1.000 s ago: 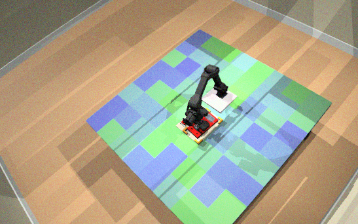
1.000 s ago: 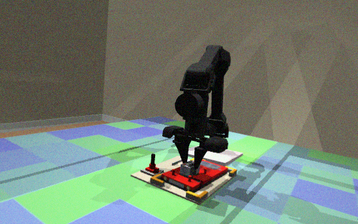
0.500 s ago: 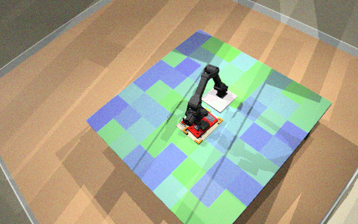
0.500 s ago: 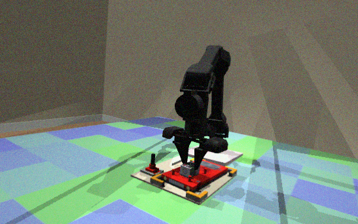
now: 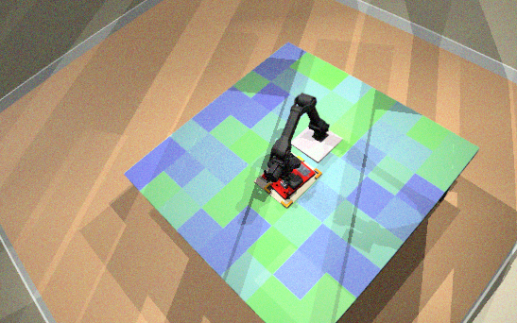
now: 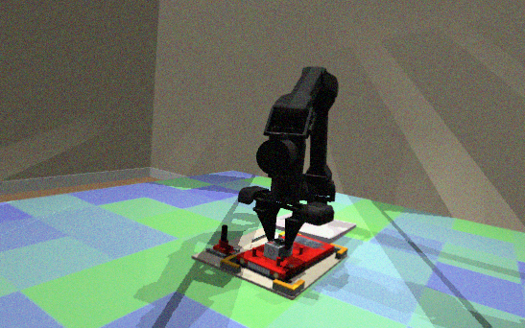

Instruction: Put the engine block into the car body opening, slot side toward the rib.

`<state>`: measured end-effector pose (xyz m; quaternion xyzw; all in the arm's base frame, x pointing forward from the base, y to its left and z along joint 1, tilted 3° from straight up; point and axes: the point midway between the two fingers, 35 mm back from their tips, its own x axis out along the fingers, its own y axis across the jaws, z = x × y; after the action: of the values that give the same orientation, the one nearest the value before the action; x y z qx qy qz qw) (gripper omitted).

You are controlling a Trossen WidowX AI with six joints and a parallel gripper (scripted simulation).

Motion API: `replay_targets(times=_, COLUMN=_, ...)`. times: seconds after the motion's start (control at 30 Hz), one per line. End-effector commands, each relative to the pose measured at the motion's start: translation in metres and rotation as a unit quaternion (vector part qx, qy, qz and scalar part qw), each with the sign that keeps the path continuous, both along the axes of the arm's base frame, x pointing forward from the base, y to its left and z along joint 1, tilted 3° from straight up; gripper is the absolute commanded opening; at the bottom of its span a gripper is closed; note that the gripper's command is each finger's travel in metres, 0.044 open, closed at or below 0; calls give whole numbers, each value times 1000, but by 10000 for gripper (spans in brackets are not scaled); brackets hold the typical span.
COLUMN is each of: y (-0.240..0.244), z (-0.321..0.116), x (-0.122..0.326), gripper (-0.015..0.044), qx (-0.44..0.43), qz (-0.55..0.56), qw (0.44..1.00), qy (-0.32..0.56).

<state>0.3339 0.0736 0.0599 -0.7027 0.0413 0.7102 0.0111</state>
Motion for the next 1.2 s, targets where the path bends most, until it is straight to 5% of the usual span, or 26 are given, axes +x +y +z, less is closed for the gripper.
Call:
replay_targets(times=0.0, y=0, z=-2, x=-1, gripper=159, qx=2, qz=0, qw=1000, qy=2)
replay_targets(times=0.1, y=0, z=-2, x=-1, gripper=159, qx=2, qz=0, qw=1000, qy=2)
replay_targets(times=0.47, y=0, z=-1, x=0, gripper=440, qx=0, qz=0, qw=1000, qy=0)
replay_targets(times=0.93, y=-1, z=12, x=1, gripper=440, qx=2, qz=0, qw=1000, qy=2)
replay_targets(times=1.17, y=-1, z=12, x=1, gripper=256, qx=2, qz=0, qw=1000, qy=2)
